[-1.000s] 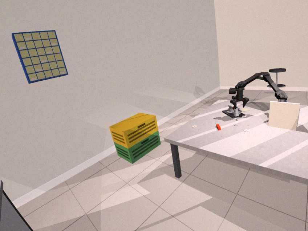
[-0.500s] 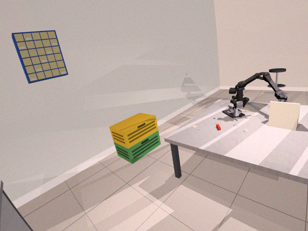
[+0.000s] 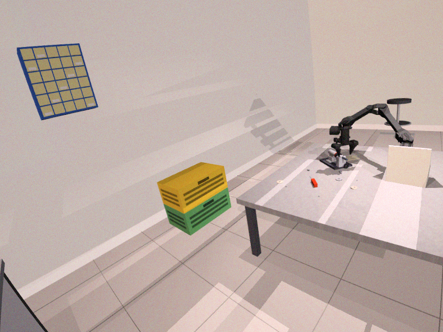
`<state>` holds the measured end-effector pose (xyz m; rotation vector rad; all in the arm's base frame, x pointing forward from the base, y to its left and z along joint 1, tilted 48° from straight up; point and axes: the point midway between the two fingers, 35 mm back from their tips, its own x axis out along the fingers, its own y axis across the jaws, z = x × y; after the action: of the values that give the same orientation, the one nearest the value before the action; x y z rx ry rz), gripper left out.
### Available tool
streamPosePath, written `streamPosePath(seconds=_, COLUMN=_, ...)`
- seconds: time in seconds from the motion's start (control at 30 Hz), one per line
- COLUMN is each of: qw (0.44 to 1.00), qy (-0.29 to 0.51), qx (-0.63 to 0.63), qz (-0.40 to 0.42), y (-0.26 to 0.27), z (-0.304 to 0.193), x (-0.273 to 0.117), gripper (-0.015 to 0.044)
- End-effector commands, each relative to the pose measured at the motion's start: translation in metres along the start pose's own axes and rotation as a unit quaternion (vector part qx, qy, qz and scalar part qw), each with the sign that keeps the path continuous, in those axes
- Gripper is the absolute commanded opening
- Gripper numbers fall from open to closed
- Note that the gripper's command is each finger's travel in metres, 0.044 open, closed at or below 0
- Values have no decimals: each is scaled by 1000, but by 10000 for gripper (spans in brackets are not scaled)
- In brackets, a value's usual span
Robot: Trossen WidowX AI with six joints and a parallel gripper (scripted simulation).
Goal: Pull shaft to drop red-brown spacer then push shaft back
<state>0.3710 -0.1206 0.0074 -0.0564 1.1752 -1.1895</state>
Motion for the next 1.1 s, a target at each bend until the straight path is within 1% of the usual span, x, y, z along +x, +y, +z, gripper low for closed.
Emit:
streamPosePath(seconds=0.0, qw=1000, qy=-1, qx=-4, qz=-2, y=-1, z=0, x=0, gripper=440)
streamPosePath(seconds=0.37, qw=1000, qy=-1, qx=-4, qz=-2, y=-1, z=0, x=3, gripper=440)
streamPosePath(seconds=1.07, qw=1000, qy=-1, qx=-4, qz=-3, y=-1, z=1, x=37, gripper=440)
